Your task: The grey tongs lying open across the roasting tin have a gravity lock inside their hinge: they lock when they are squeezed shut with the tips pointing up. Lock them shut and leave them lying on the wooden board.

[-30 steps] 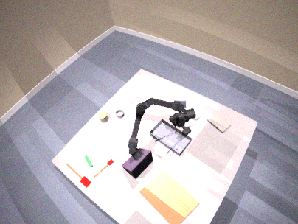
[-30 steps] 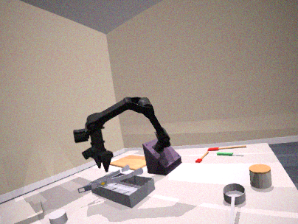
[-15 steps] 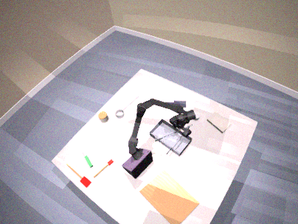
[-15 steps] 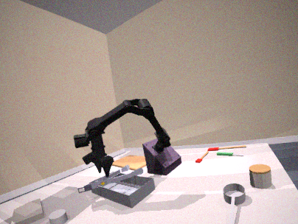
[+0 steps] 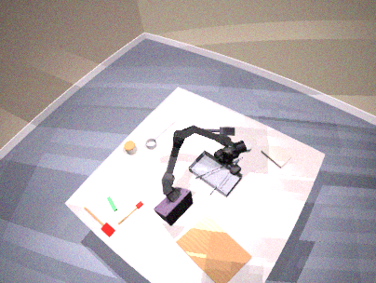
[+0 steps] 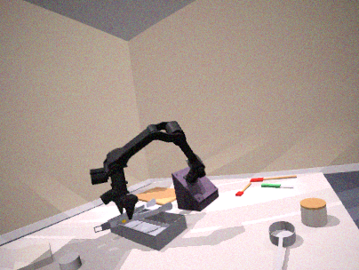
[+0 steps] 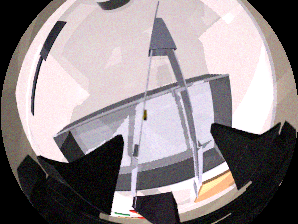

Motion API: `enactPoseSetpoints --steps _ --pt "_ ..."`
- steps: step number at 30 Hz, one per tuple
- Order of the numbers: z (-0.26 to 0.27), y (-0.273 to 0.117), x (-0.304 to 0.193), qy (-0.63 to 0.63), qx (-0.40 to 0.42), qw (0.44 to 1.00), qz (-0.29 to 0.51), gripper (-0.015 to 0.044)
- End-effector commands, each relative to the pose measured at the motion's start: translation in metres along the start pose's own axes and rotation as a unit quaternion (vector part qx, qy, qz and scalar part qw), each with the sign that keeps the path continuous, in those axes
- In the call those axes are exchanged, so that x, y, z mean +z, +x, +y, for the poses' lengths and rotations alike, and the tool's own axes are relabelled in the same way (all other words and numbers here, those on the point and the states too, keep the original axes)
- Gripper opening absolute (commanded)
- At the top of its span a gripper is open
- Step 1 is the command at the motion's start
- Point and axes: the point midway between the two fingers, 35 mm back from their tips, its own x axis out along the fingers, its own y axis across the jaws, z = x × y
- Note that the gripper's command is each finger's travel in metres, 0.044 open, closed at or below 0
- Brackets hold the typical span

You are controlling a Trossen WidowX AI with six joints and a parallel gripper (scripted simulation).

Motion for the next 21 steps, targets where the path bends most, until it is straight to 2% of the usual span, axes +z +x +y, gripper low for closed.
enactPoseSetpoints --steps 1,21 --pt "0.001 0.008 -0.001 0.003 0.002 1.0 0.001 0.044" --pt "0.002 0.041 -0.004 0.003 0.004 1.0 0.002 0.044"
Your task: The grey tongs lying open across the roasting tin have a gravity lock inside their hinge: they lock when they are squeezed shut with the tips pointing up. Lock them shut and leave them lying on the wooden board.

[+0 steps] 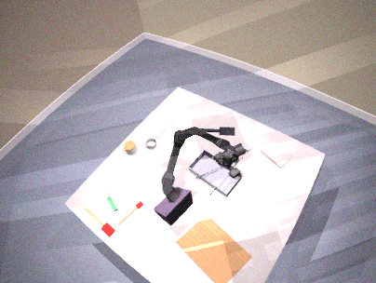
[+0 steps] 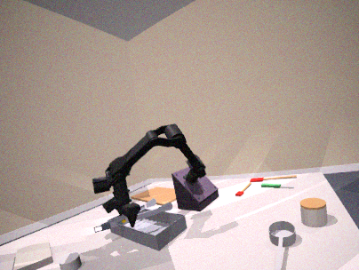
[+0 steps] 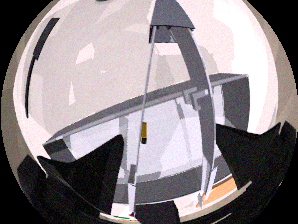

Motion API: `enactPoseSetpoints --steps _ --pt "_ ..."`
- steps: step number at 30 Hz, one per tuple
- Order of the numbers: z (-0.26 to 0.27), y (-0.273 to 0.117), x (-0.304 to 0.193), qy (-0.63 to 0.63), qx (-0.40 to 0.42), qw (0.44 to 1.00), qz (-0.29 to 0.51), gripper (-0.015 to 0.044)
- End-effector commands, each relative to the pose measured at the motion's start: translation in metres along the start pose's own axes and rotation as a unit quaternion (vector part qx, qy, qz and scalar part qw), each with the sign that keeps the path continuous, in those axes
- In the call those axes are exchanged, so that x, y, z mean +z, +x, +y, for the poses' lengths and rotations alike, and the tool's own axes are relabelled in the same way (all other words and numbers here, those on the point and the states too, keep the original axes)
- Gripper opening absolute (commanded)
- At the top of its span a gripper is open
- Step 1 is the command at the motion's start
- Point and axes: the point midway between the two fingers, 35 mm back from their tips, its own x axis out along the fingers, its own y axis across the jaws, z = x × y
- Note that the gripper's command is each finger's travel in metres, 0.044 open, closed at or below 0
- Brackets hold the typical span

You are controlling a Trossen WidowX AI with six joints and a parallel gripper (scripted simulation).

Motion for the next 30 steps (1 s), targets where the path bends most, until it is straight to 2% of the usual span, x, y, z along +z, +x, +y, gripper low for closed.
enactPoseSetpoints --steps 1,7,10,30 --pt "0.0007 0.0076 -0.0019 0.003 0.003 1.0 0.001 0.044" --pt "0.001 0.0148 -0.003 0.003 0.003 1.0 0.002 0.044" --pt "0.0006 0.011 -0.0017 0.0 0.001 1.0 0.001 0.0361" --pt "0.0006 0.011 -0.0017 0.0 0.001 1.0 0.001 0.0228"
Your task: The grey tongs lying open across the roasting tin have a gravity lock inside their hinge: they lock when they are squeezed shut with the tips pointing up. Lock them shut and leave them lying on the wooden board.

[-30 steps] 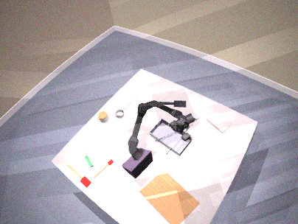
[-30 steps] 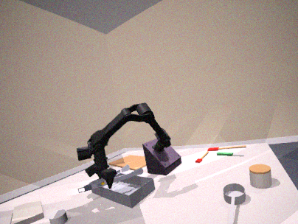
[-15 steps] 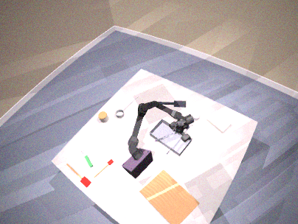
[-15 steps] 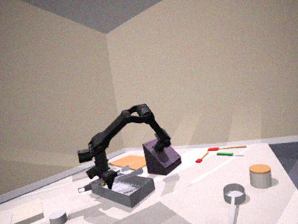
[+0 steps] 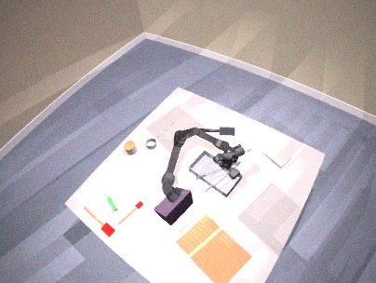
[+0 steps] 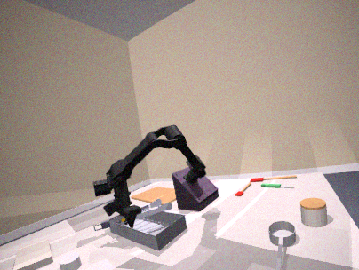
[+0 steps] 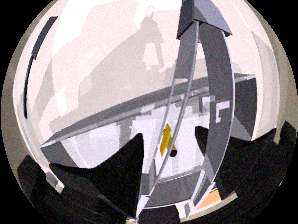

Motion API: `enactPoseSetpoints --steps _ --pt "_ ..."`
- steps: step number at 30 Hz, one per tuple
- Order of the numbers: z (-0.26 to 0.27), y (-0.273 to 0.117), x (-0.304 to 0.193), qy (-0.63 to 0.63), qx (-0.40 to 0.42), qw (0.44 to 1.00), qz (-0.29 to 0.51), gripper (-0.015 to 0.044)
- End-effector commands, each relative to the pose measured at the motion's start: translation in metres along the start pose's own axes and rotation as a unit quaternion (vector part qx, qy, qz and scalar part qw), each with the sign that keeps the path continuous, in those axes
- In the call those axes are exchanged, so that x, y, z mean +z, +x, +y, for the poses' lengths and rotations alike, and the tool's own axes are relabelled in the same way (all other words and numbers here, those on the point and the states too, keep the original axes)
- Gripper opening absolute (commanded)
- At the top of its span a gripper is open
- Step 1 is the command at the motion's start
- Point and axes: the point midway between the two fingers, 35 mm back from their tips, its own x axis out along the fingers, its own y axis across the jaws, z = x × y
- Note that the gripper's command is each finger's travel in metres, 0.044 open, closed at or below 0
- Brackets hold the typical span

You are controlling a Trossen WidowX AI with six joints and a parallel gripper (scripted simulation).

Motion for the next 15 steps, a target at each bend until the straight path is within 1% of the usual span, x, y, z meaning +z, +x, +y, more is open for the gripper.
enactPoseSetpoints --steps 1,15 --pt "-0.0005 -0.0001 -0.0003 0.0 -0.002 1.0 0.001 0.0221" --pt "-0.0005 -0.0001 -0.0003 0.0 -0.002 1.0 0.001 0.0128"
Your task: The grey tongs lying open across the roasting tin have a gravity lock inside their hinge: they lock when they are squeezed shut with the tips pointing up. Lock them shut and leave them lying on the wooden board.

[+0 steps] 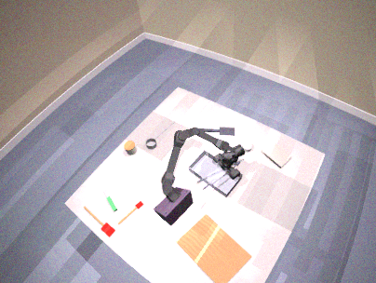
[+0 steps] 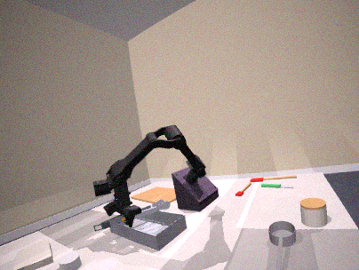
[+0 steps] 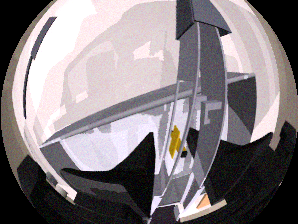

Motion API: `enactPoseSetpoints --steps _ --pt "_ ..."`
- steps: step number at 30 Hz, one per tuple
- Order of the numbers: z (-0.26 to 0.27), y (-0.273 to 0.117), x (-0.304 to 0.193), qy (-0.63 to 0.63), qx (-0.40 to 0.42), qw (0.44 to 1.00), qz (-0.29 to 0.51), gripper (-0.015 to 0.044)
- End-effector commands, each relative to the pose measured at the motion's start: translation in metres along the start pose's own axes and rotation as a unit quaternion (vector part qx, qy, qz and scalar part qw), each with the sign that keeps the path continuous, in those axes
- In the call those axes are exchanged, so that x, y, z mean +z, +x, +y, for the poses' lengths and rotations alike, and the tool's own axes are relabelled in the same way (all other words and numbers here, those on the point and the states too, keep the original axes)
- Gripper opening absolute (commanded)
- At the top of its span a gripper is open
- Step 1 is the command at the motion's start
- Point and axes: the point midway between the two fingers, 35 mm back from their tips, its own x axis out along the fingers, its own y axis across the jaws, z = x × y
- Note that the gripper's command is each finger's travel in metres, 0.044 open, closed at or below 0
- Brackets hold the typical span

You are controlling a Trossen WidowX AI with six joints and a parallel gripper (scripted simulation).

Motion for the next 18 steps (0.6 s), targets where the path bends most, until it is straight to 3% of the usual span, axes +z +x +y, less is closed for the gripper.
enactPoseSetpoints --steps 1,17,18 --pt "0.0006 0.0001 -0.0001 0.0 0.002 1.0 0.0 0.0121" --pt "0.0006 0.0001 -0.0001 0.0 0.002 1.0 0.0 0.0015" --pt "0.0006 0.0001 -0.0001 0.0 0.002 1.0 0.0 -0.0012"
